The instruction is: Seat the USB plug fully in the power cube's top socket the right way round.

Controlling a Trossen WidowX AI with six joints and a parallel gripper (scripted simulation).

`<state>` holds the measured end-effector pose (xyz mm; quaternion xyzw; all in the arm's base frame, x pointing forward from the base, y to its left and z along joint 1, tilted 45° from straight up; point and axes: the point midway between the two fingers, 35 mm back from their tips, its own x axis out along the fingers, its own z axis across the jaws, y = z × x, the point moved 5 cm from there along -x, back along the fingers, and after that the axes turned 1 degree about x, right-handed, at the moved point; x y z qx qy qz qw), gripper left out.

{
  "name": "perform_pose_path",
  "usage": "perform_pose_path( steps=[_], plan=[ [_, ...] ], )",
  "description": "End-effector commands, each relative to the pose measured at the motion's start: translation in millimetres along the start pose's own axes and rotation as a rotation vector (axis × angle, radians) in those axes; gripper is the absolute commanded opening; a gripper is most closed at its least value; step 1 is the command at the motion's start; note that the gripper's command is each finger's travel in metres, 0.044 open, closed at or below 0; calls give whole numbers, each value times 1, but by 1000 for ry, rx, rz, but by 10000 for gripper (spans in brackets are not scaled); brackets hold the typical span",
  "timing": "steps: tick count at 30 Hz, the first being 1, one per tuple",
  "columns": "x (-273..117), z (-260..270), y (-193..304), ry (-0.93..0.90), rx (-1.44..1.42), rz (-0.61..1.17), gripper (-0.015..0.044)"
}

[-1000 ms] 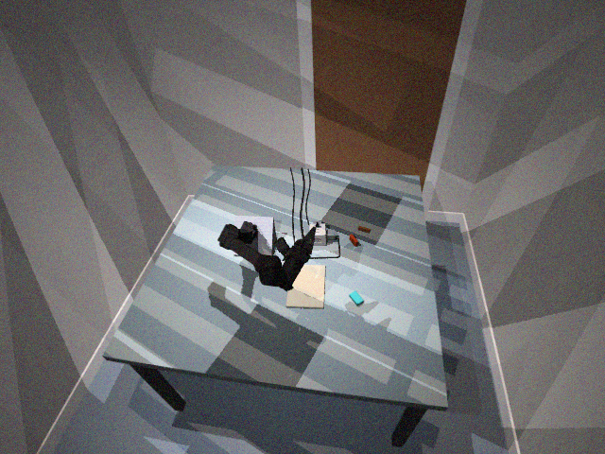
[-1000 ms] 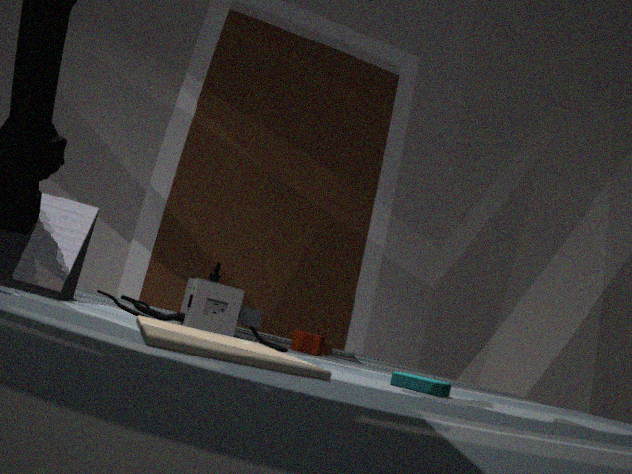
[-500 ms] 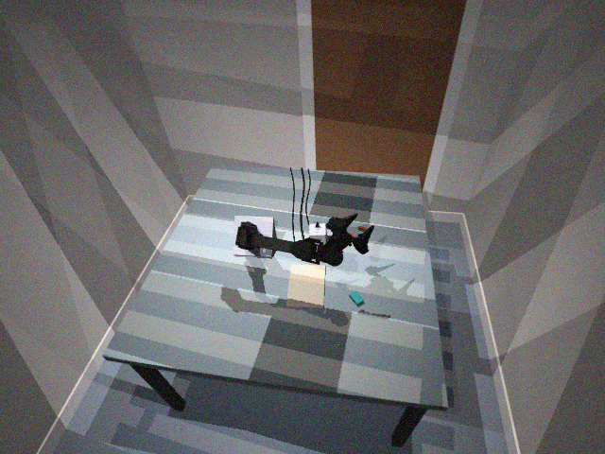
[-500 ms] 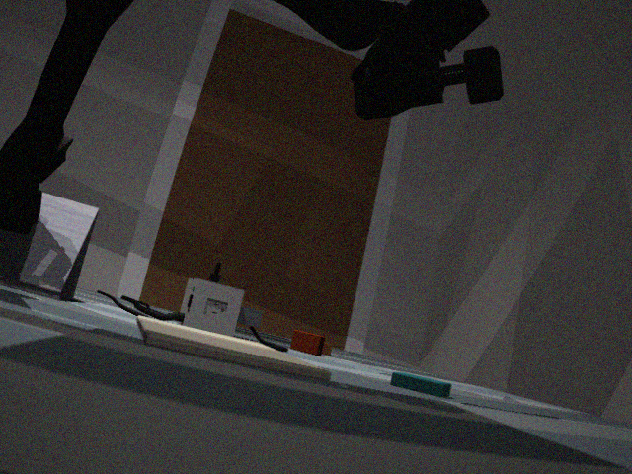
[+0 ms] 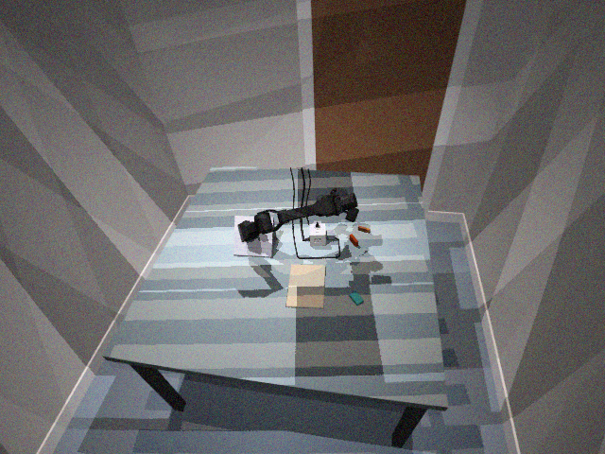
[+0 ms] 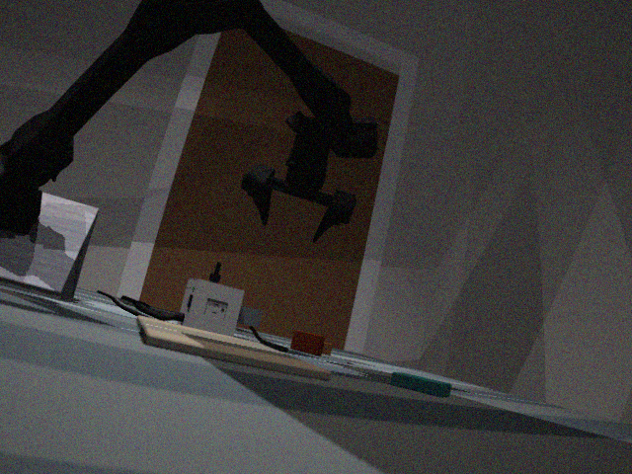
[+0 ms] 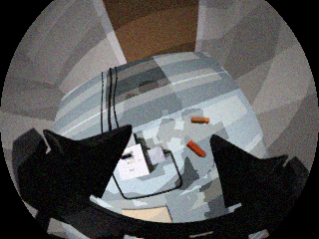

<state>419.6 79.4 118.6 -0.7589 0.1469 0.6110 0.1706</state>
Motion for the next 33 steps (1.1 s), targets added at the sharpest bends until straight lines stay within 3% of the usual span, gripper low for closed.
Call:
perform_pose_path(
  steps=[1, 4, 6, 33],
  plan=[
    [33, 57, 10, -74, -190, 394, 440],
    [44, 95, 21, -81, -429, 733, 440],
    [44, 101, 22, -76, -490, 805, 440],
    [57, 98, 34, -76, -490, 805, 440]
  ],
)
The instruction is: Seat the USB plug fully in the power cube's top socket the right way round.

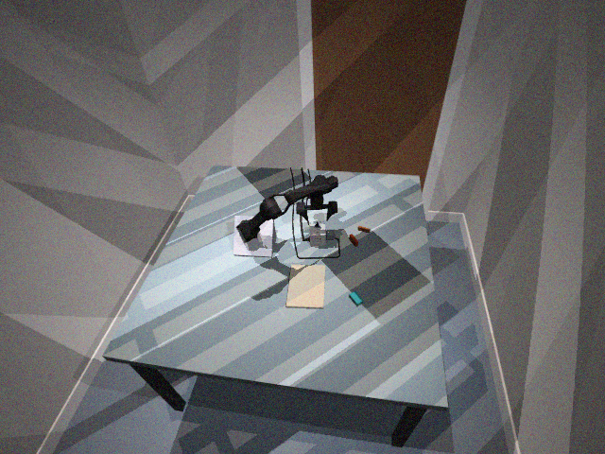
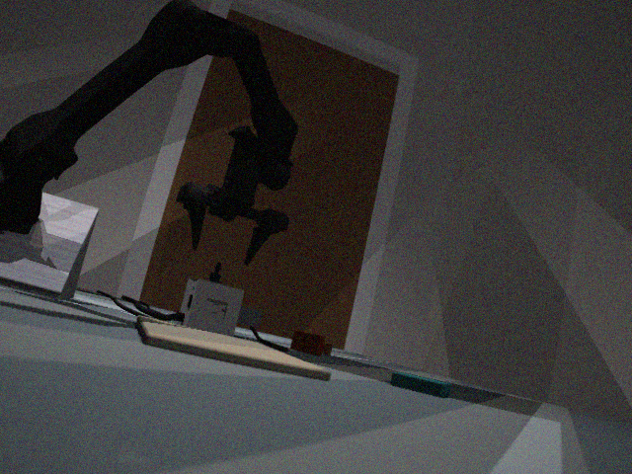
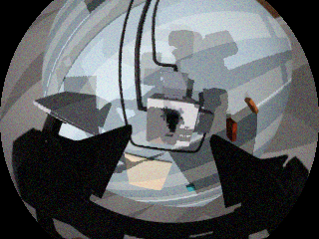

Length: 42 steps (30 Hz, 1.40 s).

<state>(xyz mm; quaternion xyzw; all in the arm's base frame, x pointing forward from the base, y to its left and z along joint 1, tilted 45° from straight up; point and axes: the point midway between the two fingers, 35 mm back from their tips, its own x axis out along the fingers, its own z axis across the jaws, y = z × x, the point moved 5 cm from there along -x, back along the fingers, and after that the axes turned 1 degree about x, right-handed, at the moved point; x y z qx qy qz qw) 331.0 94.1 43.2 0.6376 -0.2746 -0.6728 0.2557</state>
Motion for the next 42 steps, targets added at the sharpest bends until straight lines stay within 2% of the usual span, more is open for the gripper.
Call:
perform_pose_path(
  steps=[1, 15, 31, 34, 42],
  plan=[
    [5, 0, 1, 0, -4, 5, 440],
    [16, 0, 1, 1, -4, 6, 440],
    [14, 0, 0, -1, 1, 1, 20],
    [14, 0, 0, -1, 1, 1, 0],
    [14, 0, 0, -1, 1, 1, 0]
  ],
)
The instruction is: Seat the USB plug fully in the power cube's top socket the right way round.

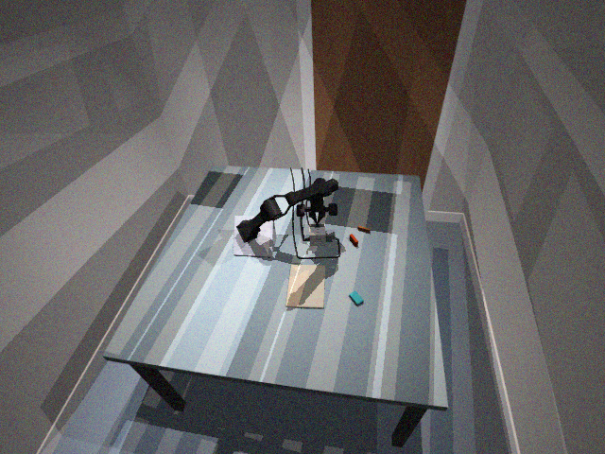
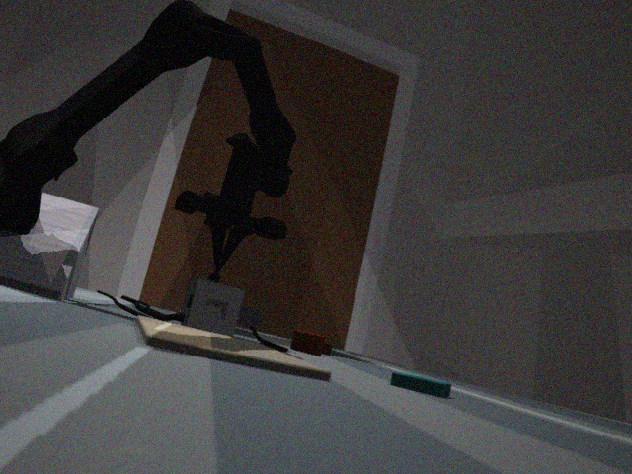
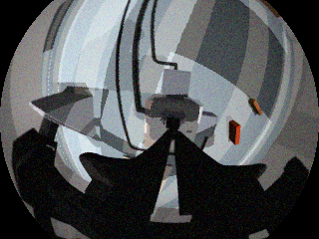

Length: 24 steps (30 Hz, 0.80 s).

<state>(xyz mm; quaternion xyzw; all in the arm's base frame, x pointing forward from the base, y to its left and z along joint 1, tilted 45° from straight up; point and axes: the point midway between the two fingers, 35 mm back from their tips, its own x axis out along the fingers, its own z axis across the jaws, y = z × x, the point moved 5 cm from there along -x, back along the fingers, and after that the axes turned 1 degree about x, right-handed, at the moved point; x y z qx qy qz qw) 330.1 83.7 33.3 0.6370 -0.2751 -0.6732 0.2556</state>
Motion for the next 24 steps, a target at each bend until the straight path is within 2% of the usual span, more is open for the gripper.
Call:
perform_pose_path(
  steps=[1, 24],
  plan=[
    [0, 0, 0, 1, 0, 0, 0],
    [-10, 0, 0, 0, 0, 0, 0]
  ],
)
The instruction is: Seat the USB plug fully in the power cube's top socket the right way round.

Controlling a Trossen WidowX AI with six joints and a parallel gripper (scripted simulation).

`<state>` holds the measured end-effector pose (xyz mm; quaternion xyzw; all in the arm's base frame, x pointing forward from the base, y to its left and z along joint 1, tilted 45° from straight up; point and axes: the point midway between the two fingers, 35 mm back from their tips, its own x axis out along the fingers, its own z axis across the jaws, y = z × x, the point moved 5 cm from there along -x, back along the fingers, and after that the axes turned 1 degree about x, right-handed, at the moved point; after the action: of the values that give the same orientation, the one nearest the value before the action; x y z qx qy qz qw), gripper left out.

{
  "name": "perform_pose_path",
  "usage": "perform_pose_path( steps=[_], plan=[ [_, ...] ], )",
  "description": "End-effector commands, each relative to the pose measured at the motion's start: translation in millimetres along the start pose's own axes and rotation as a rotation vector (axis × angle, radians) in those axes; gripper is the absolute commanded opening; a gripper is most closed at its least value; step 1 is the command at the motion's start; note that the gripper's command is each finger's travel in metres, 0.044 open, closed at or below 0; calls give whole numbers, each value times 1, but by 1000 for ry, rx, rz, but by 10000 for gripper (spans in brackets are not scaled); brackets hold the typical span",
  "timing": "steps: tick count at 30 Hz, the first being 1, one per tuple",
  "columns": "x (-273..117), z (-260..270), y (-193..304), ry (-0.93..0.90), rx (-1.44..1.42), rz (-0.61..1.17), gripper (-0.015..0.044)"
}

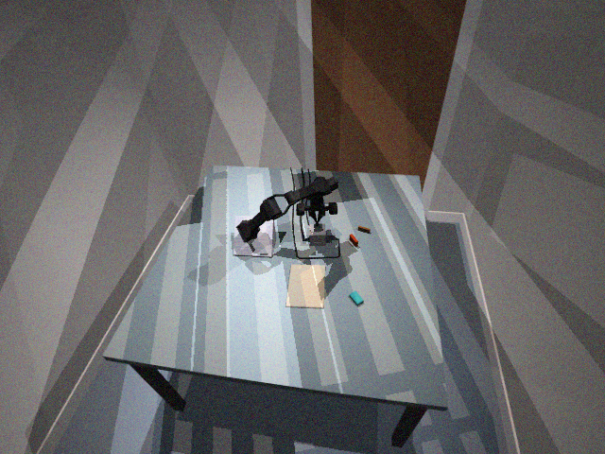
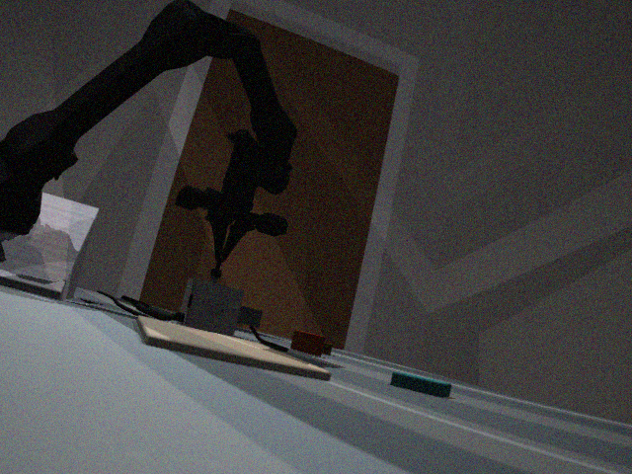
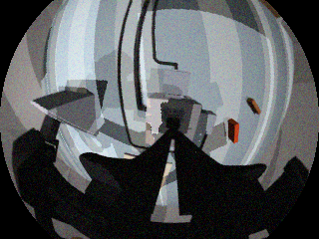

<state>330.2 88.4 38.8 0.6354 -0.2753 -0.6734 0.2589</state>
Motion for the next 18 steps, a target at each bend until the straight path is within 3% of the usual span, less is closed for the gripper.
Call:
perform_pose_path(
  steps=[1, 18],
  plan=[
    [-4, 0, -1, 1, 5, -6, 0],
    [-15, 0, -1, 1, 5, -6, 0]
  ],
)
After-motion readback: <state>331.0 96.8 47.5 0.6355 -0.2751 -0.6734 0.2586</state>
